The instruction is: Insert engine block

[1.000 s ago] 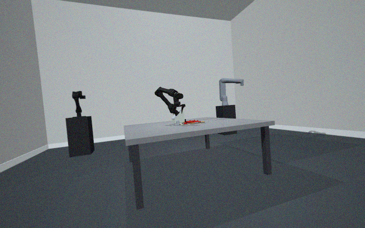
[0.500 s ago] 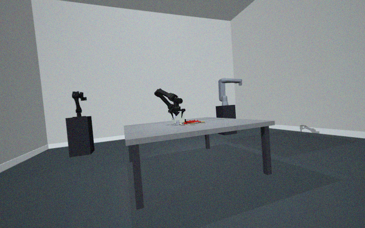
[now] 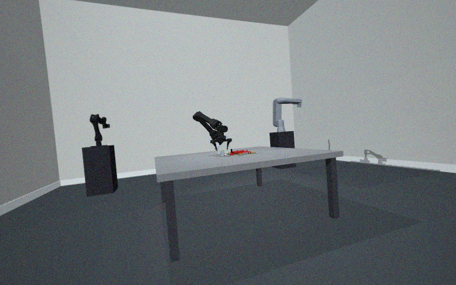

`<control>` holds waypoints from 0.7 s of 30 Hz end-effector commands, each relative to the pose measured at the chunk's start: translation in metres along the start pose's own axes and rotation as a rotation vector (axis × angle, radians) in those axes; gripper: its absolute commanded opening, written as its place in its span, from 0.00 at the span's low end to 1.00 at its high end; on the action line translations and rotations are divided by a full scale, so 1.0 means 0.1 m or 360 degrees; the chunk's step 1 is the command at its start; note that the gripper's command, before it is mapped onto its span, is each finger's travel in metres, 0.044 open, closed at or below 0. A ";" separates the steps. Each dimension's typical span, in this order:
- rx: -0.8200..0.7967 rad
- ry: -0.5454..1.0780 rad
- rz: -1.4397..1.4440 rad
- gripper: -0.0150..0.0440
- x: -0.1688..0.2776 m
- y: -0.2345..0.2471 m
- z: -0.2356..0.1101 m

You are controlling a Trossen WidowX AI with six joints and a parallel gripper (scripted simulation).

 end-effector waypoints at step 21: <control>0.0014 -0.0005 -0.0007 1.00 0.02 -0.02 0.37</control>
Point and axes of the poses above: the point midway between the two fingers, 35 mm back from their tips, its own z axis out along the fingers, its own y axis across the jaws, x = y × z, the point moved 8 cm from there along -z, back along the fingers, and after that the axes turned 6 degrees about z, right-handed, at the moved point
